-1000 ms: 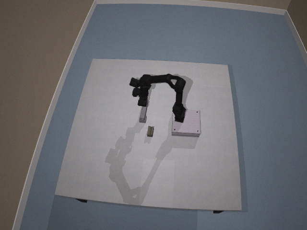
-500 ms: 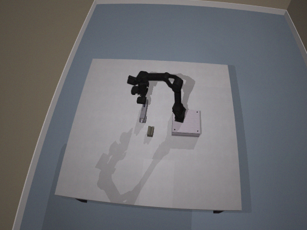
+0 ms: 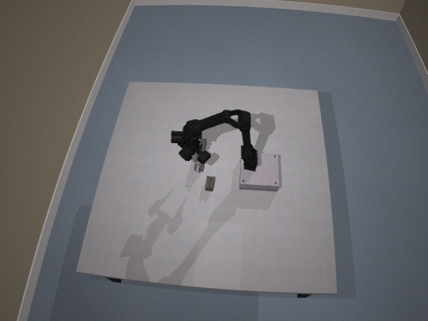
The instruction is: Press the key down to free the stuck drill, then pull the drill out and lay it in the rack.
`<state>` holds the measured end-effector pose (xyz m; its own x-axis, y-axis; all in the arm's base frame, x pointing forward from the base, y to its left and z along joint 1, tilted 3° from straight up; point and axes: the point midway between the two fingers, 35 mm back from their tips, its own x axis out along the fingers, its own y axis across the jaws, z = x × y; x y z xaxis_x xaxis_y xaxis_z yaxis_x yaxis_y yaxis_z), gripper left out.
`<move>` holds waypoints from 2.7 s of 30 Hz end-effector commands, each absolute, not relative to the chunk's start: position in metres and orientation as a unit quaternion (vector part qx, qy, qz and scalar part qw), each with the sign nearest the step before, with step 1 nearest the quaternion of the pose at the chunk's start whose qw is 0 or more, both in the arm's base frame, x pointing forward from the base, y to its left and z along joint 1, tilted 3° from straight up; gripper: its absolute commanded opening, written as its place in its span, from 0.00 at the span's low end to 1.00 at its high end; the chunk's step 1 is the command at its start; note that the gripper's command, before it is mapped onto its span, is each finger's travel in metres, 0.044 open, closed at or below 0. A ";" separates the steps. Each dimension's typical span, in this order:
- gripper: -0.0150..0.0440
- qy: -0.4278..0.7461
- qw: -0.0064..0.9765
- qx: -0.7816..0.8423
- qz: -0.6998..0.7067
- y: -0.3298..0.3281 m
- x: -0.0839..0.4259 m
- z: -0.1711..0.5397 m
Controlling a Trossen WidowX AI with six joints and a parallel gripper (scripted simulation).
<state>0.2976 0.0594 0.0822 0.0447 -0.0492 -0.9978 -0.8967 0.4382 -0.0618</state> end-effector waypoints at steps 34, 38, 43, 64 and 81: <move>1.00 0.472 0.459 -0.551 0.512 0.109 0.275 0.019; 1.00 0.472 0.459 -0.551 0.512 0.107 0.275 0.013; 1.00 0.472 0.459 -0.551 0.512 0.105 0.276 0.006; 0.56 0.471 0.462 -0.551 0.511 0.102 0.276 -0.004; 0.25 0.472 0.459 -0.551 0.512 0.107 0.275 -0.004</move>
<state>0.2756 0.1039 -0.0038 0.0321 -0.0467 -0.9984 -0.9909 -0.1319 -0.0257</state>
